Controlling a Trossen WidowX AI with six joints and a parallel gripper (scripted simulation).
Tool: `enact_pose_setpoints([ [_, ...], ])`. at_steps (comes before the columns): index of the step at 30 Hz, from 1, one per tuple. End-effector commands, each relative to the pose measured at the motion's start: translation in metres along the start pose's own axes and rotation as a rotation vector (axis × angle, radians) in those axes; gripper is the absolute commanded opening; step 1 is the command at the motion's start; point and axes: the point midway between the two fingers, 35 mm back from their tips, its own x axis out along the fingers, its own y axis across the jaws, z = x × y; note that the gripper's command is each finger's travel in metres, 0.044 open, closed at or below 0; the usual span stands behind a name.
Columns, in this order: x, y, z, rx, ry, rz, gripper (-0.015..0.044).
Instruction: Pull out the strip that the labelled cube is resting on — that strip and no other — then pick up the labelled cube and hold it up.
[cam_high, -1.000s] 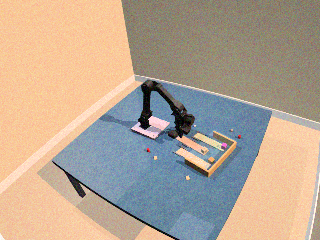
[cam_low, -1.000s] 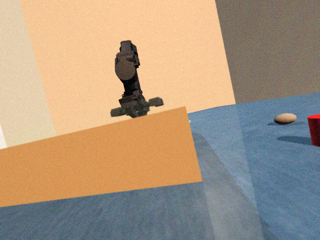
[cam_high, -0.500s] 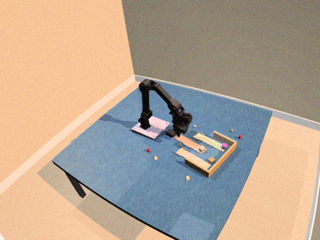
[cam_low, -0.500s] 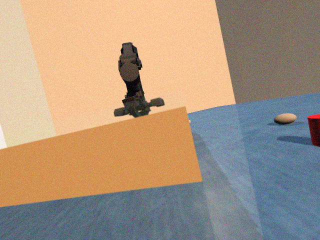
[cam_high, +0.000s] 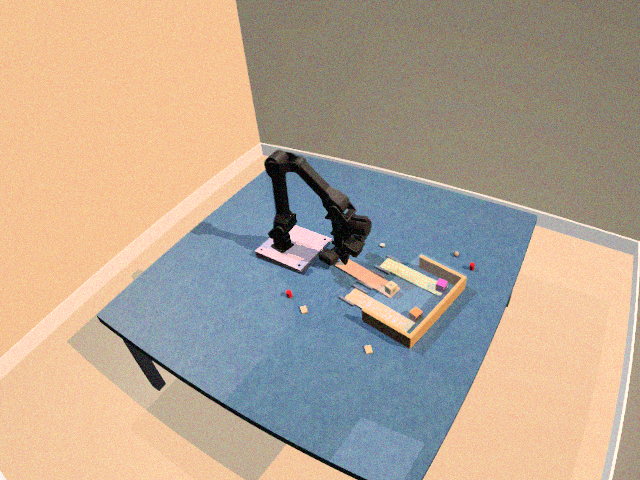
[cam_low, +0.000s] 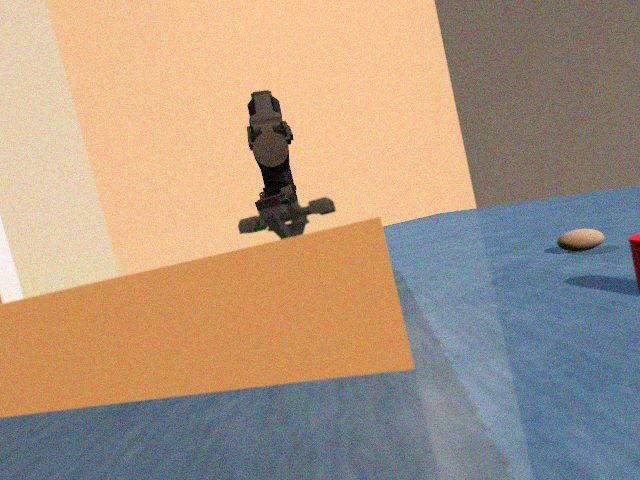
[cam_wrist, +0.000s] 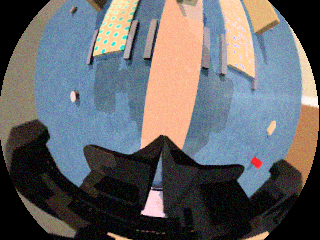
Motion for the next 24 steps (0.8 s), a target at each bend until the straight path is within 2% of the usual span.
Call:
enact_pose_setpoints([
  [1,0.004,-0.001,-0.013,-0.001,0.021,-0.007,0.0000],
  [24,0.003,-0.002,-0.048,-0.001,0.024,-0.007,0.0000],
])
